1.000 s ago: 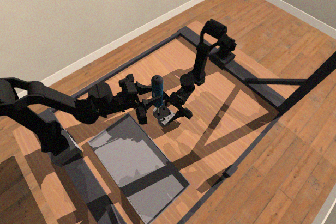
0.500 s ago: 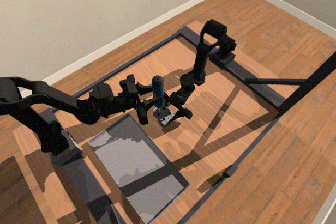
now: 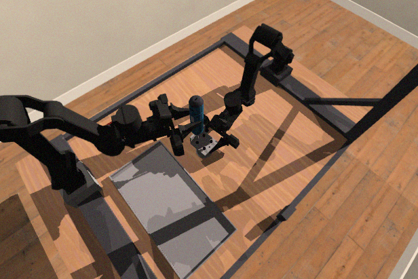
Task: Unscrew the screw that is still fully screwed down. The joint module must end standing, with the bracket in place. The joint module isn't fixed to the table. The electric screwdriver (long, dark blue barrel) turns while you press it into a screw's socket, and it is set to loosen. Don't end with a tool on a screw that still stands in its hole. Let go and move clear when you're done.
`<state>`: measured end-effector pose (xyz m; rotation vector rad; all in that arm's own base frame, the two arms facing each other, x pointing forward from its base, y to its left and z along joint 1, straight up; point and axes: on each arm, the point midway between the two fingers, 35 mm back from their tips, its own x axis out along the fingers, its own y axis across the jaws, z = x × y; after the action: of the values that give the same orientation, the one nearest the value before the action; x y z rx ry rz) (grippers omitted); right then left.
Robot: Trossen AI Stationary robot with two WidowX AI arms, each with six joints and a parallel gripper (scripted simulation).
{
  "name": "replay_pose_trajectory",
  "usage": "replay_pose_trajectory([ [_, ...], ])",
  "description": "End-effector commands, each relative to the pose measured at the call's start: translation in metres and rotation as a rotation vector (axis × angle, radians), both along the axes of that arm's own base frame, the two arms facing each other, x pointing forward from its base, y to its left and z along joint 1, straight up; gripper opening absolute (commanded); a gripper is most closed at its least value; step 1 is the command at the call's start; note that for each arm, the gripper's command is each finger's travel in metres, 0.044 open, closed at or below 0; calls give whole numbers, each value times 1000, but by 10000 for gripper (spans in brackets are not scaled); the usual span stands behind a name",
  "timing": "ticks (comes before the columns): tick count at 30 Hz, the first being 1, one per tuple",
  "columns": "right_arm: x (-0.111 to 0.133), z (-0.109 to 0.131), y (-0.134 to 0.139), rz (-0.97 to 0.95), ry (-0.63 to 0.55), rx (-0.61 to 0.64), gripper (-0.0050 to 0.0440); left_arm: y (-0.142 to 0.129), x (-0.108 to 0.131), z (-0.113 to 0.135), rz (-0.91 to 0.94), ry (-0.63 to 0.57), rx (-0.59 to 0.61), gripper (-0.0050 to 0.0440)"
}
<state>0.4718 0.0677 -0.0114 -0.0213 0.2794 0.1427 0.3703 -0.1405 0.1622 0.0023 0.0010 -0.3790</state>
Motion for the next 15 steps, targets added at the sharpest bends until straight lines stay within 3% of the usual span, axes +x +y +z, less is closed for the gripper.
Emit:
replay_pose_trajectory([
  [1,3,10,0,-1,-23,5,241,0,3,23,0,-47,-17,162],
  [15,3,10,0,-1,-23,5,241,1,0,4,0,-28,-6,162],
])
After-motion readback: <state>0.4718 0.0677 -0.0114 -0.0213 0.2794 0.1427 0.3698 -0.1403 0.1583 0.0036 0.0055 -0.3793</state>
